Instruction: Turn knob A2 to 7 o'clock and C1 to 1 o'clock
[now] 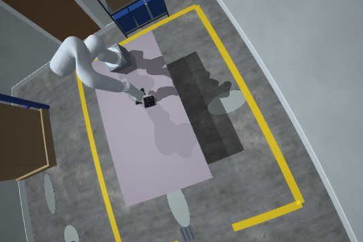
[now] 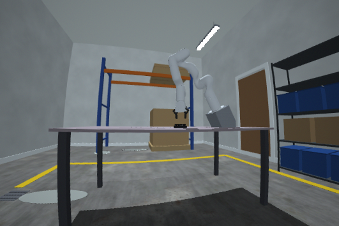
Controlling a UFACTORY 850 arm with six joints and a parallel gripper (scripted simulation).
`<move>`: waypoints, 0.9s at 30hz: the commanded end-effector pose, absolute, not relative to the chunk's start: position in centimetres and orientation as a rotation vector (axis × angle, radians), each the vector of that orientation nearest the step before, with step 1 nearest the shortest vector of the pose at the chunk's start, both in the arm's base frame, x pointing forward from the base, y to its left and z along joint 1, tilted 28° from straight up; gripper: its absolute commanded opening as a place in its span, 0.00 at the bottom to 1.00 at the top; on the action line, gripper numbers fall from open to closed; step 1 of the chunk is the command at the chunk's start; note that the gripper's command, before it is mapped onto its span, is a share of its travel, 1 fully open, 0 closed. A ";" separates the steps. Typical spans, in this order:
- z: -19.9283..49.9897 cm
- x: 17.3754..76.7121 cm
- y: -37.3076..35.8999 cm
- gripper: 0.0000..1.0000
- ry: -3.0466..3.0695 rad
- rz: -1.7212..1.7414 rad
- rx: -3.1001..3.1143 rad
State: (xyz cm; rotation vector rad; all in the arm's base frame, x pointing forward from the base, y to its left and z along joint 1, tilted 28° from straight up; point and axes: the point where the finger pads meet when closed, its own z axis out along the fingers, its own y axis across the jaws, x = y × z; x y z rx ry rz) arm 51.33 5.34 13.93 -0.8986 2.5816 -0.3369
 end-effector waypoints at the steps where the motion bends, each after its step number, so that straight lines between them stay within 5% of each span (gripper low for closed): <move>1: 14.2 51.6 5.1 1.00 2.600 -0.276 -0.695; 27: 15.6 52.7 3.7 1.00 2.645 -0.040 0.268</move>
